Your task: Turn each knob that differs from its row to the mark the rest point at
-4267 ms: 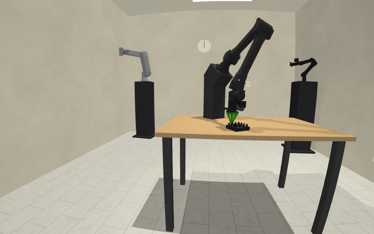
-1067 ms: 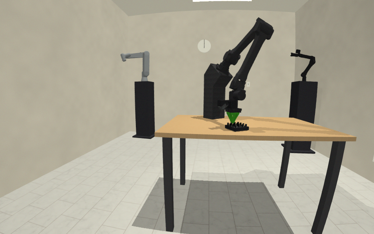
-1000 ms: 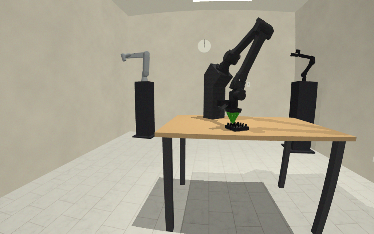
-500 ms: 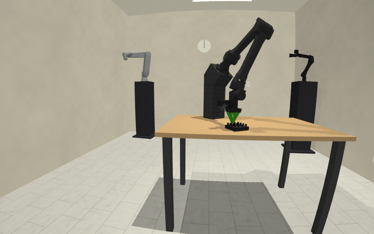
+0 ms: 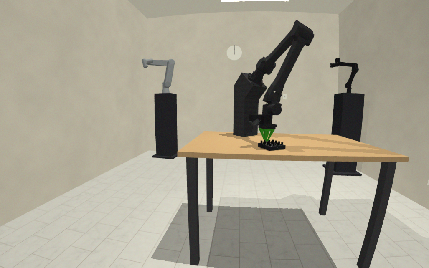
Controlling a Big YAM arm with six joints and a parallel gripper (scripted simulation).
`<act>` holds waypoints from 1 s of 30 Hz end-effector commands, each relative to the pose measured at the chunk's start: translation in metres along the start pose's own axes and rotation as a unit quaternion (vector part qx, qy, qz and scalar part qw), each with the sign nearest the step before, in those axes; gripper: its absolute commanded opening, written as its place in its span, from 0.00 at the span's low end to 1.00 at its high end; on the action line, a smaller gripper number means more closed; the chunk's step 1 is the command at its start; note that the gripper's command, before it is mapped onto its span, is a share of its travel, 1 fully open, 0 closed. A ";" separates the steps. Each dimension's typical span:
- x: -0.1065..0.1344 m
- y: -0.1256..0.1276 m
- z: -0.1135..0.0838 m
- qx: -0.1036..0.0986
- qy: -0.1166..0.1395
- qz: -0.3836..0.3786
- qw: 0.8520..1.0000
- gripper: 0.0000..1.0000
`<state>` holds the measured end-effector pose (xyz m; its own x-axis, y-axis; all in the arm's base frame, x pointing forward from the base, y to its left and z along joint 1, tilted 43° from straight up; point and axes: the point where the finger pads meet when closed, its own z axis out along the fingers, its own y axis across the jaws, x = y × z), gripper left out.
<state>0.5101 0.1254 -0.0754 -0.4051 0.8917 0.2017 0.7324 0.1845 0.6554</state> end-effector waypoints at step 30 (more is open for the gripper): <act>-0.007 -0.002 -0.038 0.000 -0.006 0.004 1.000 0.18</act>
<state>0.5002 0.1162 -0.0585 -0.4010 0.8928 0.2050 0.7322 0.1779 0.6574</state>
